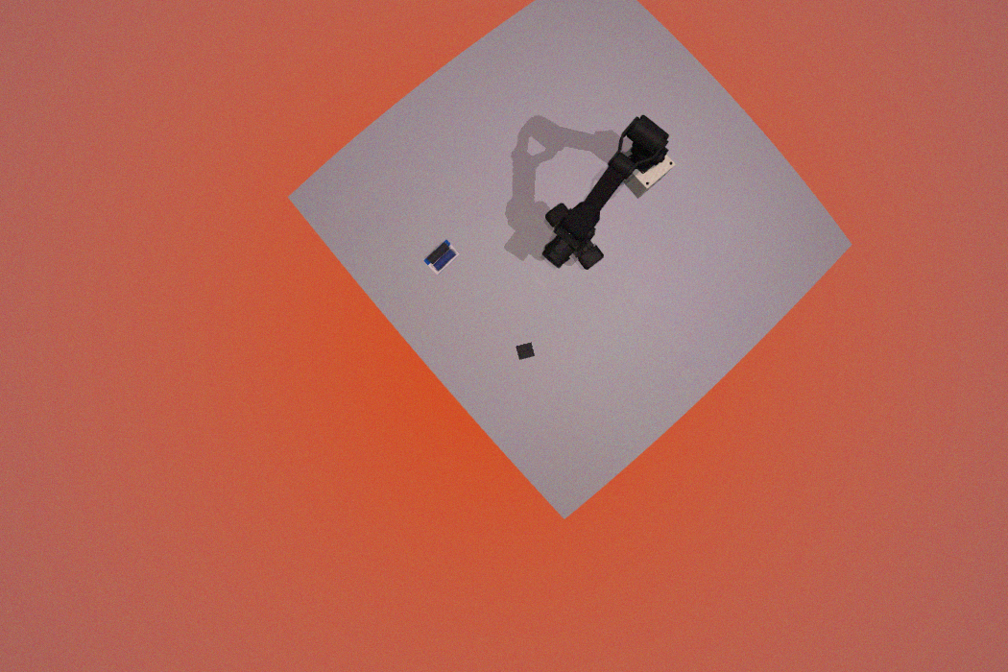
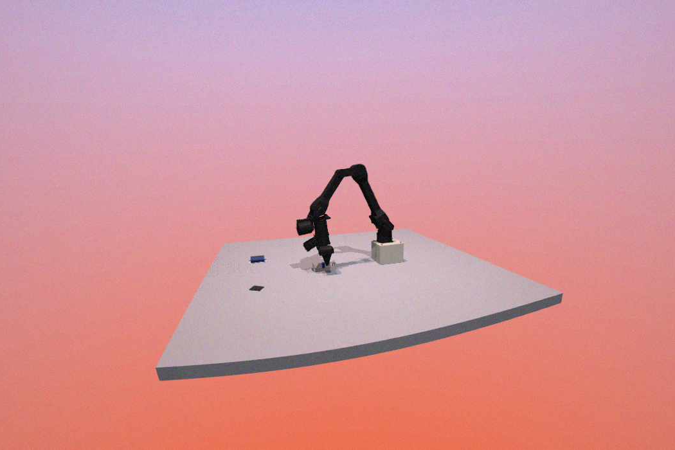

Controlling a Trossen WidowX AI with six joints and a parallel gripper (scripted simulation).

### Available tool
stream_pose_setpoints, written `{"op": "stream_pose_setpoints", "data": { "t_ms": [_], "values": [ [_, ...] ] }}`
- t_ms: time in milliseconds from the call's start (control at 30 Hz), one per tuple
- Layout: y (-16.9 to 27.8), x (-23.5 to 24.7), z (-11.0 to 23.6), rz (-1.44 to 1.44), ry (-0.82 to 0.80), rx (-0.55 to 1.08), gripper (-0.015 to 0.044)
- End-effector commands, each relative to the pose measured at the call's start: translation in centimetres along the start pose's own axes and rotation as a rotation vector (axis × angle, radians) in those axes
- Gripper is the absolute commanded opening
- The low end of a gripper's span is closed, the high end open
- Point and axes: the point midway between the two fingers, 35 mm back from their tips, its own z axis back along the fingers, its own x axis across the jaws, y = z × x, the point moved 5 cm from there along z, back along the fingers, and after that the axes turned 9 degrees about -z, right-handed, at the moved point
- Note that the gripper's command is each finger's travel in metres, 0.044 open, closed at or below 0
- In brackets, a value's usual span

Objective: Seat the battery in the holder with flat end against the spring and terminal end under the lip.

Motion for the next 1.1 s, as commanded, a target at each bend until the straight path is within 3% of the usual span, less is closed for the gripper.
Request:
{"op": "stream_pose_setpoints", "data": {
  "t_ms": [0, 300, 1067],
  "values": [
    [0.0, 0.0, 0.2, 0.000, 0.000, 0.000, 0.0205],
    [0.8, -0.2, 7.4, -0.002, -0.002, -0.003, 0.0440],
    [0.8, -0.2, 7.4, -0.002, -0.002, -0.003, 0.0440]
  ]
}}
